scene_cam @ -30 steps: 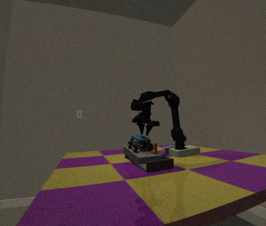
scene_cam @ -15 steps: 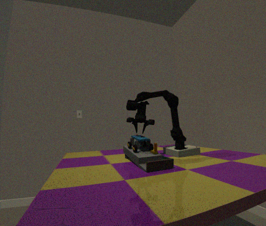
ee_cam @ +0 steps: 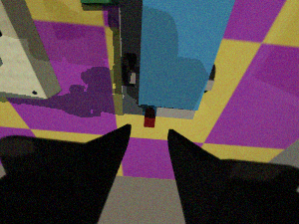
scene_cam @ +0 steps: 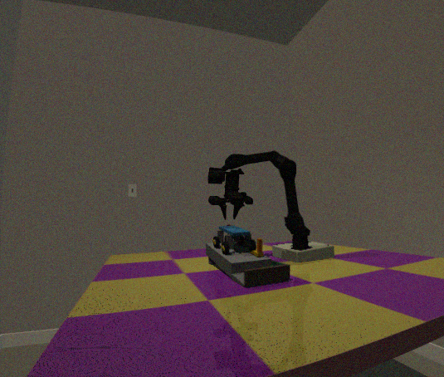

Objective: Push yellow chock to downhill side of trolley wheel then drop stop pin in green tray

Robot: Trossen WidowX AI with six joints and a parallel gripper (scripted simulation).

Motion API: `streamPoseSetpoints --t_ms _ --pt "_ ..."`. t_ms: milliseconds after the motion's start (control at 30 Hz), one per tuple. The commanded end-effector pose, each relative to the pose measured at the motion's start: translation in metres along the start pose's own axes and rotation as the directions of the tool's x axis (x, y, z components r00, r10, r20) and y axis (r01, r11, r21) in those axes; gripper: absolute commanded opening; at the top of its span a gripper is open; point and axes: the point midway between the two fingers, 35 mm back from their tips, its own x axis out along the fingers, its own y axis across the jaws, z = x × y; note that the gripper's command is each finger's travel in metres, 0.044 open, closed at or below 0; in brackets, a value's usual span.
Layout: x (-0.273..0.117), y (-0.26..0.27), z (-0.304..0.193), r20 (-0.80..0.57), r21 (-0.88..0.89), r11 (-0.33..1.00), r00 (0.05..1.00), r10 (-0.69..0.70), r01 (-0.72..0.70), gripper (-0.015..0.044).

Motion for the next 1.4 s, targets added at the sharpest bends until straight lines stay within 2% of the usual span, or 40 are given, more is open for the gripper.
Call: streamPoseSetpoints --t_ms 0,1367 --pt "-0.001 0.000 -0.004 -0.006 -0.040 0.999 1.000 0.000 0.000 0.0190" --pt "0.045 -0.002 -0.004 -0.007 -0.040 0.999 1.000 0.000 0.000 0.0190"
